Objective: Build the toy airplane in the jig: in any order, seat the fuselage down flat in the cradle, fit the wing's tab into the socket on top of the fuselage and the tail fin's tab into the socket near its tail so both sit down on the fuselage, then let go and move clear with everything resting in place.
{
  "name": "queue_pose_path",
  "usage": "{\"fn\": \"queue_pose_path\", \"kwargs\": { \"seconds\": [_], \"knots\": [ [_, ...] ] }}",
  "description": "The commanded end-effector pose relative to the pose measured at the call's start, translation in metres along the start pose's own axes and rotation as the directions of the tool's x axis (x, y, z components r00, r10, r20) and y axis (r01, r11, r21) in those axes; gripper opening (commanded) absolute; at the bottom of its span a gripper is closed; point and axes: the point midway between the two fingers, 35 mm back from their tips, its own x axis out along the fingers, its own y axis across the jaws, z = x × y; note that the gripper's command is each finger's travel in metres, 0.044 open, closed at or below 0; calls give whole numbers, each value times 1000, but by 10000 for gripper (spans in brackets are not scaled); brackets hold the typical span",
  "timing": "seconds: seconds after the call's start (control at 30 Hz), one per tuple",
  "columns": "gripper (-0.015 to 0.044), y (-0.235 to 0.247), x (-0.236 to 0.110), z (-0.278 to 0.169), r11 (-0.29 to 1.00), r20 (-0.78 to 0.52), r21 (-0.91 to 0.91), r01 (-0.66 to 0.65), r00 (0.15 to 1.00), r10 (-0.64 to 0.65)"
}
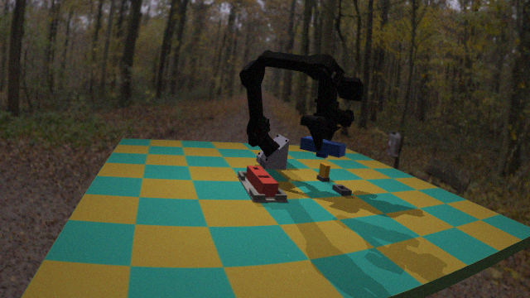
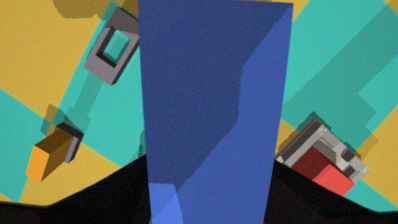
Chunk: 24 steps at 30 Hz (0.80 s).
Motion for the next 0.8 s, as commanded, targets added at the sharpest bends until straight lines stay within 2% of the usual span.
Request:
{"fn": "queue_pose_path", "kwargs": {
  "seconds": [0.0, 0.77],
  "knots": [
    [0, -11, 0, -7, 997, 8, -74, 7, 1000, -6],
    [0, -65, 14, -58, 876, 4, -482, 14, 1000, -13]
  ]
}}
